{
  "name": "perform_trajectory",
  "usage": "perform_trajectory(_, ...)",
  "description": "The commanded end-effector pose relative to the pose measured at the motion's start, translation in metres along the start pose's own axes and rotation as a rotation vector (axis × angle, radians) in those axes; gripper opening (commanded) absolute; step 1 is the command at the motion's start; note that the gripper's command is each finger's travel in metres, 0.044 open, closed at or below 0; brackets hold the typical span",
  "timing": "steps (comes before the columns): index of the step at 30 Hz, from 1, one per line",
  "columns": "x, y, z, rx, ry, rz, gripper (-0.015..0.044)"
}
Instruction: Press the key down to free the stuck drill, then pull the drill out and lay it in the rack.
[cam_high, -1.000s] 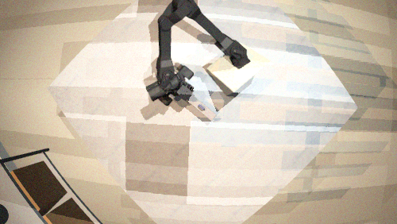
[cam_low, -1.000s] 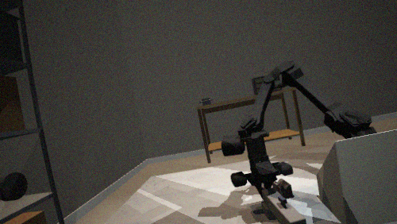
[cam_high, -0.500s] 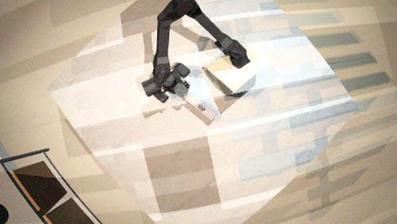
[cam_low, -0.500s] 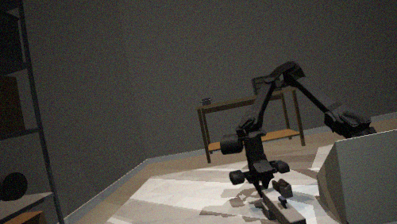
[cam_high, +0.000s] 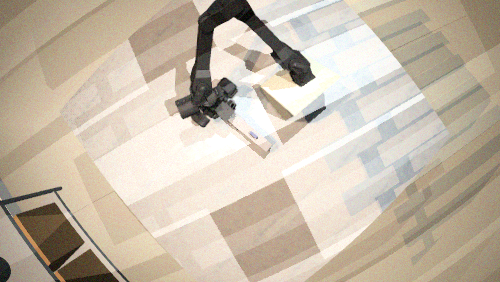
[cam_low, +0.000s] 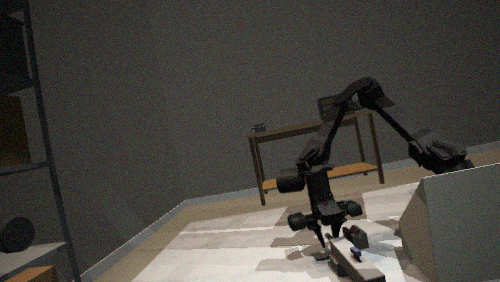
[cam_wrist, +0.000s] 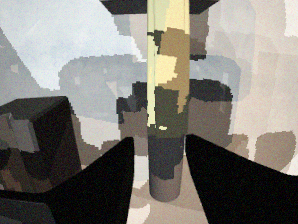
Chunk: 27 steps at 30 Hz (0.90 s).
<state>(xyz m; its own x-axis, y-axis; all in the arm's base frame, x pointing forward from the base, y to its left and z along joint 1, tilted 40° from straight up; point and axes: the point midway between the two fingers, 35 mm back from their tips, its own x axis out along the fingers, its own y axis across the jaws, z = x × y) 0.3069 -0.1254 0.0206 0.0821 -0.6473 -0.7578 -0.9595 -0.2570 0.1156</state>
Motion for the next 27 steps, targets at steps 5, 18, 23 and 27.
perform_trajectory(5,0.0005,0.0001,0.0018,0.001,-0.001,-0.004,0.0341)
perform_trajectory(18,0.0020,-0.0013,0.0052,0.003,-0.001,-0.011,0.0440)
perform_trajectory(23,0.0025,-0.0013,0.0064,0.003,-0.001,-0.011,0.0440)
perform_trajectory(27,0.0029,-0.0014,0.0075,0.003,-0.001,-0.011,0.0440)
